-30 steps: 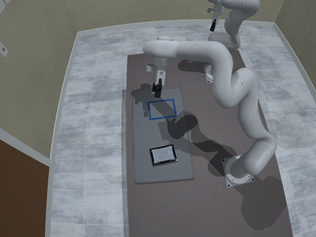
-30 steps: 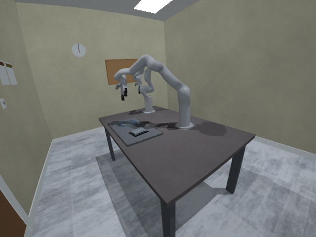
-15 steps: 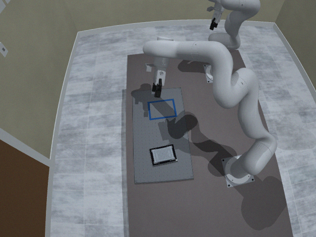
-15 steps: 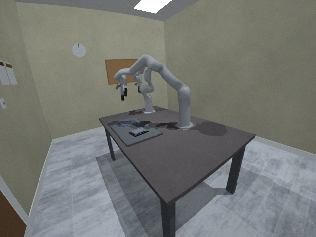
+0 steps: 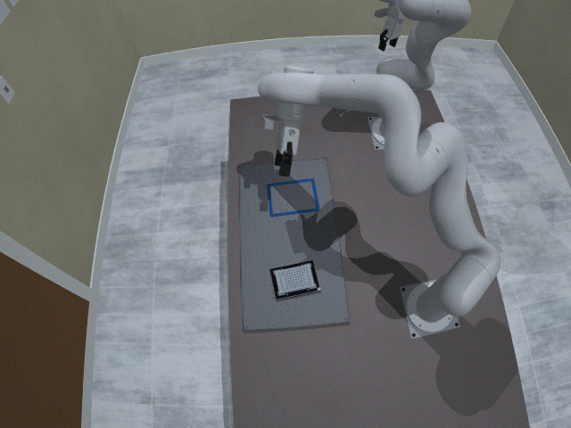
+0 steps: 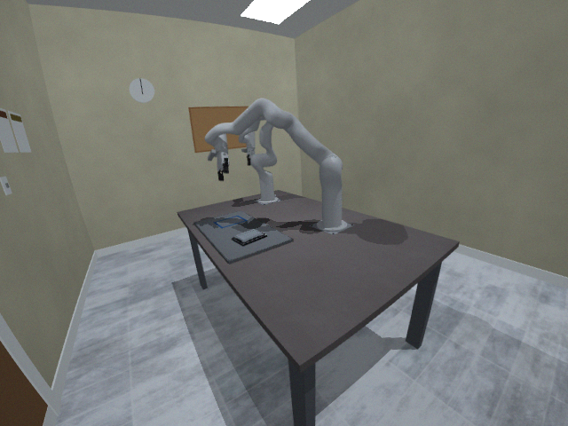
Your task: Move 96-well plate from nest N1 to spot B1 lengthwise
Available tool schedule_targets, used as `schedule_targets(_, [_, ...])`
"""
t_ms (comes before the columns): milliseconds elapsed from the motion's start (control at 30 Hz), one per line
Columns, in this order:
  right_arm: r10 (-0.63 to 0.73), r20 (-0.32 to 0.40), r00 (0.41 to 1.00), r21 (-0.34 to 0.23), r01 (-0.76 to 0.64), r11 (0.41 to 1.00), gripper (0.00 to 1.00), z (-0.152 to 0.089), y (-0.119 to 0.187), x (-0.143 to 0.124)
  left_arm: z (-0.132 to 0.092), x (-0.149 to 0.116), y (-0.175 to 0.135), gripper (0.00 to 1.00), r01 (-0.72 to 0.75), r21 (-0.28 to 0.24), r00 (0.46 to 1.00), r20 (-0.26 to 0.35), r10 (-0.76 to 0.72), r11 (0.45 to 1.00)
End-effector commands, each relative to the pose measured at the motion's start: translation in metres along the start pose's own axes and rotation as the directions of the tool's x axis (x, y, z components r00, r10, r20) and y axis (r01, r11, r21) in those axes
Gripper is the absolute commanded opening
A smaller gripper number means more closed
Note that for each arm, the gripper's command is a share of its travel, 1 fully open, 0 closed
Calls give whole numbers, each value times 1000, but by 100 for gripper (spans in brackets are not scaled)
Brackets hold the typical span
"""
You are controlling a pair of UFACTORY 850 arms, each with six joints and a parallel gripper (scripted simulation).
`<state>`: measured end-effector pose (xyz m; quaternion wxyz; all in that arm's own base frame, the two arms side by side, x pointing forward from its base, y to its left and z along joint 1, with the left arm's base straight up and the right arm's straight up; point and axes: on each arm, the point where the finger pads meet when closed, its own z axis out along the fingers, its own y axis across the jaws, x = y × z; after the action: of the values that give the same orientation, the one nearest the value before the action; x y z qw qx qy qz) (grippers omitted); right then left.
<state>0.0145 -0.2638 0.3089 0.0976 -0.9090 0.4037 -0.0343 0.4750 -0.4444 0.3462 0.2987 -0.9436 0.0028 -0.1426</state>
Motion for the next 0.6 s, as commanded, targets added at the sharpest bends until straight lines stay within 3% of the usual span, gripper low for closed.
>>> schedule_targets(0, [98, -15, 995, -44, -98, 994, 100, -6, 8, 3, -1, 1, 0, 100, 1, -2, 1000, -1, -1, 1000])
schedule_targets(567, [327, -95, 940, -119, -337, 934, 100, -20, 28, 10, -1, 1, 0, 100, 1, -2, 1000, -1, -1, 1000])
